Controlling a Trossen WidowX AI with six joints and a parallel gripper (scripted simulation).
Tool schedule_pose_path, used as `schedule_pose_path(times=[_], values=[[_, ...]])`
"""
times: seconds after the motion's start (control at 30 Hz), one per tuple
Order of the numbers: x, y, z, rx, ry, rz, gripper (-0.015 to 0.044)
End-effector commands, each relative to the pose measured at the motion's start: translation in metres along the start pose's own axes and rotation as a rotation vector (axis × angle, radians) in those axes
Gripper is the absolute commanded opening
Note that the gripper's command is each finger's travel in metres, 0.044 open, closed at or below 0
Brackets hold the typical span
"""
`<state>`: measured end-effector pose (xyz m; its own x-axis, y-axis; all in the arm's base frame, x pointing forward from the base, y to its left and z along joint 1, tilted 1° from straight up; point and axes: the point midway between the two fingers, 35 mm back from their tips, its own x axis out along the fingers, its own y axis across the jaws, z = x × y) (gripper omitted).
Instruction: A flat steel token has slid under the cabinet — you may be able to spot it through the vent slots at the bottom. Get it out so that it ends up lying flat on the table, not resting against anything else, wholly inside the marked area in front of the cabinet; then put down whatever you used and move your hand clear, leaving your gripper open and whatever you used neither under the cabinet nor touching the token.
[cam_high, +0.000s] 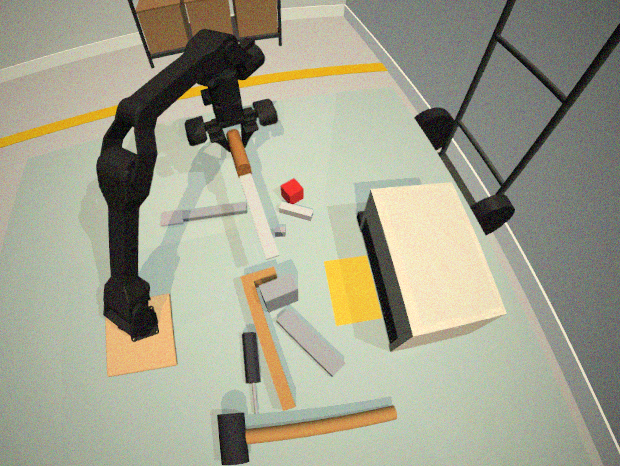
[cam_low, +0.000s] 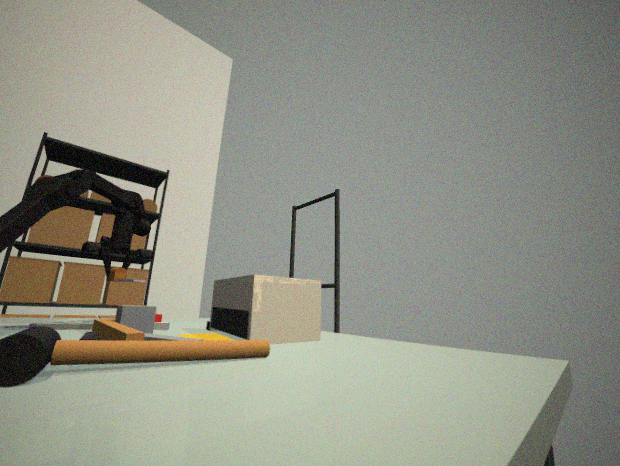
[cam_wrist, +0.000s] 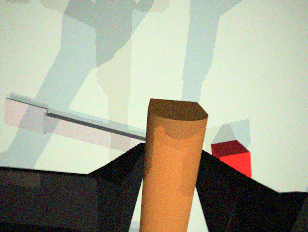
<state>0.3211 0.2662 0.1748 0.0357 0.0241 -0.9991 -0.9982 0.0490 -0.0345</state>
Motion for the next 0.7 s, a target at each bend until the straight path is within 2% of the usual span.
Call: schedule_pose_path(times=[0.0,0.67], values=[[-0.0018,0.0004,-0.0007,-0.037,0.002,-0.001,0.0],[-0.0018,0.0005,-0.0007,-0.195,0.002,0.0,0.0]])
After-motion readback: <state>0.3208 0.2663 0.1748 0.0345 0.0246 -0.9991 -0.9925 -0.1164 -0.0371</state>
